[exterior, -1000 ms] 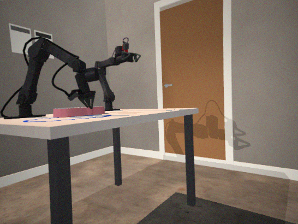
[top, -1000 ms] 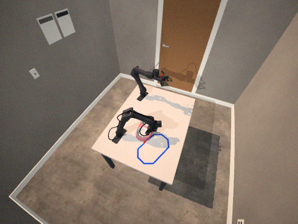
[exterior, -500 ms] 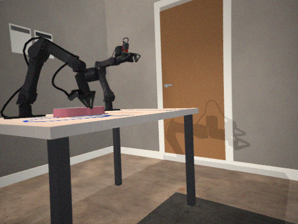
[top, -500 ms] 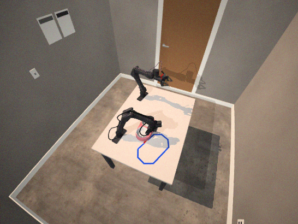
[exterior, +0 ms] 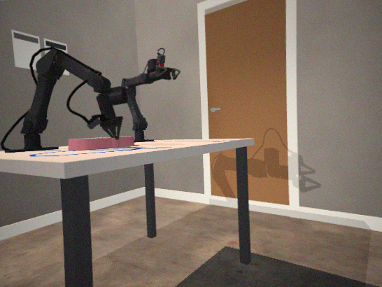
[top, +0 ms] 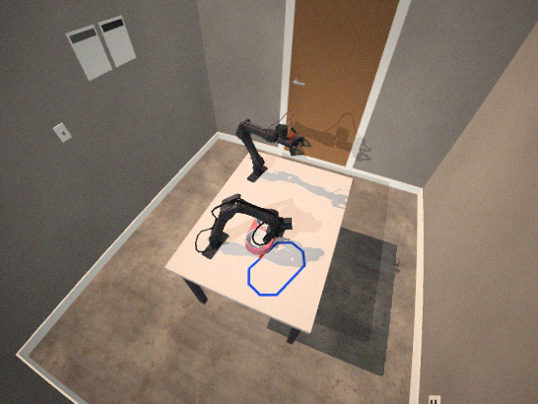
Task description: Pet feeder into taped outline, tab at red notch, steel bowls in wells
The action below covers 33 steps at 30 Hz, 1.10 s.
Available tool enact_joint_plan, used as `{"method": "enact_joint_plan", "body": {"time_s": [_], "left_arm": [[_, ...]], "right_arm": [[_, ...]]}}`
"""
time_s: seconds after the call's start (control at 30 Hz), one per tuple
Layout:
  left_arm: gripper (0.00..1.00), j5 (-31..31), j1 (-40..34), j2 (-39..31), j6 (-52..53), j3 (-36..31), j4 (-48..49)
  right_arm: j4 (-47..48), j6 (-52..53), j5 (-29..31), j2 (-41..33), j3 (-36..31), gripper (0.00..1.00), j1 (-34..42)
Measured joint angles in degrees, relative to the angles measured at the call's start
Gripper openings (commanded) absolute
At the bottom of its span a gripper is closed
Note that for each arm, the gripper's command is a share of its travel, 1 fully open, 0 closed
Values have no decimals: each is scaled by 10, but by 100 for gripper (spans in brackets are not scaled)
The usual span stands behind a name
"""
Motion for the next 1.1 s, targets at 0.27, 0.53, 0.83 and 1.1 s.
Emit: {"method": "enact_joint_plan", "body": {"time_s": [0.27,0.53,0.83,1.1], "left_arm": [[100,0,0,0,0,0,0],[100,0,0,0,0,0,0],[100,0,0,0,0,0,0],[100,0,0,0,0,0,0]], "right_arm": [[-25,-61,-7,28,40,16,-3],[-66,-146,-10,65,95,16,-3],[-104,-219,-11,94,139,16,-2],[-145,-299,-12,125,189,16,-1]]}}
